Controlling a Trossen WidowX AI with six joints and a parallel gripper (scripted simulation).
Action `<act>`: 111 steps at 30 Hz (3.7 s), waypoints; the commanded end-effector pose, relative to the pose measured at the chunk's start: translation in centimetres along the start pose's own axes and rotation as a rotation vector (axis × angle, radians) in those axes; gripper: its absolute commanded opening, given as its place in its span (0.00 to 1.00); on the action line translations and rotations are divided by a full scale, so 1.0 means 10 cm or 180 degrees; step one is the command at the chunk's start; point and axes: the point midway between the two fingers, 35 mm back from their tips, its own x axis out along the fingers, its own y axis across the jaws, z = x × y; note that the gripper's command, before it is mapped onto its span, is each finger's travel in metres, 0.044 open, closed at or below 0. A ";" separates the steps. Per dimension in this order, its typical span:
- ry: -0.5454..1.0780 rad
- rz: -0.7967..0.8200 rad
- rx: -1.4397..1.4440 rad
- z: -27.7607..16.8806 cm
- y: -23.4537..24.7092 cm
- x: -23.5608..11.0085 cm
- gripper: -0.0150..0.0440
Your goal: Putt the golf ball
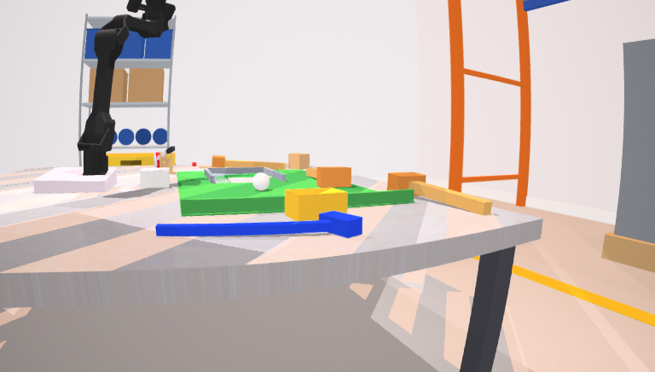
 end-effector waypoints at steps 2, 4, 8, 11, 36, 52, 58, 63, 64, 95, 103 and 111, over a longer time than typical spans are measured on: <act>0.0545 -0.0882 -0.0116 -0.56 -0.72 -0.24 1.00; 0.0764 -0.1131 -0.0165 -0.74 -0.91 -0.36 1.00; 0.1268 -0.1583 -0.0266 -1.12 -1.26 -0.67 1.00; 0.1724 -0.1883 -0.0339 -1.42 -1.47 -0.97 1.00; 0.6733 -0.1131 0.0241 -2.85 -0.73 -4.13 1.00; 0.6841 -0.1012 0.0299 -2.98 -0.69 -4.31 1.00; 0.6842 -0.1012 0.0299 -3.02 -0.70 -4.35 1.00; 0.6842 -0.1012 0.0299 -3.17 -0.70 -4.46 1.00; 0.6842 -0.1012 0.0299 -3.19 -0.70 -4.48 1.00; 0.6824 -0.1029 0.0296 -3.36 -0.72 -4.60 0.69; 0.6824 -0.1029 0.0296 -3.36 -0.72 -4.60 0.33; 0.6824 -0.1029 0.0296 -3.34 -0.73 -4.59 0.25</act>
